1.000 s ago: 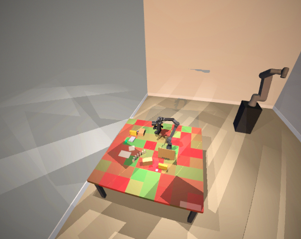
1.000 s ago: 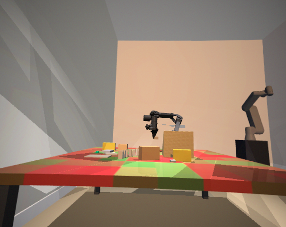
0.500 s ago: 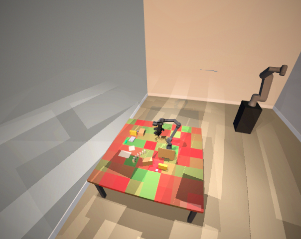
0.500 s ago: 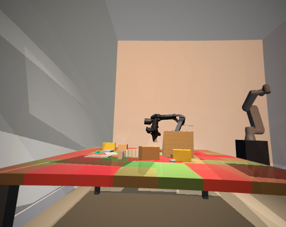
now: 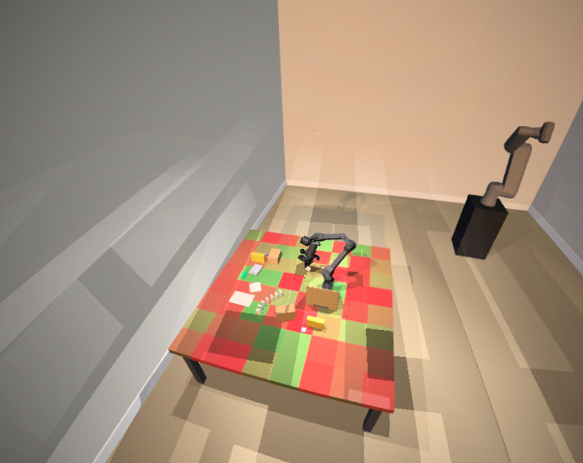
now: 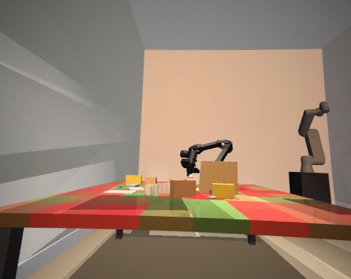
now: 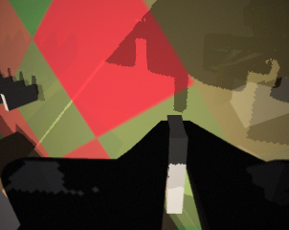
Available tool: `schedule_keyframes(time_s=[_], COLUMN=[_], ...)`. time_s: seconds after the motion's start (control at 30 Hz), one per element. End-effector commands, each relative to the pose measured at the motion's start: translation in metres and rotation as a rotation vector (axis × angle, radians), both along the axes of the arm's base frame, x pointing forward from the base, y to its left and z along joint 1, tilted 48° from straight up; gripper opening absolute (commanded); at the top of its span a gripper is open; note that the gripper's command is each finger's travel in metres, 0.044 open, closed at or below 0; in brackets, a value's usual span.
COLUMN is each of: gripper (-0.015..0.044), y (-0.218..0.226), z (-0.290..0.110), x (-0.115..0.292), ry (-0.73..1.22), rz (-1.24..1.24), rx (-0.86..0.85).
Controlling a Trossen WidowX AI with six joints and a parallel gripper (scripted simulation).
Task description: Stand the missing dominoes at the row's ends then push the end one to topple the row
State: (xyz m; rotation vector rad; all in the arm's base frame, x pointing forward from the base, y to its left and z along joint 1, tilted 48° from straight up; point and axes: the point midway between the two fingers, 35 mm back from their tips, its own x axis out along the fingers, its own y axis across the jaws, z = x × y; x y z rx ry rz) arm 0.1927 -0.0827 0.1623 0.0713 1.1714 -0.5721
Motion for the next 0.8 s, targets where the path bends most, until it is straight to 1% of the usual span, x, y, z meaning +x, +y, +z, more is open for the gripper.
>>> schedule_keyframes(time_s=[0.0,0.4,0.77], gripper=[0.0022,0.0022,0.0022], y=[-0.001,-0.007,-0.016], z=[-0.005,-0.008,-0.002], x=[0.001,0.008,0.012], ry=[-0.057,-0.277,-0.474], rz=[0.007,0.047,0.108], rx=[0.048,0.133,0.129])
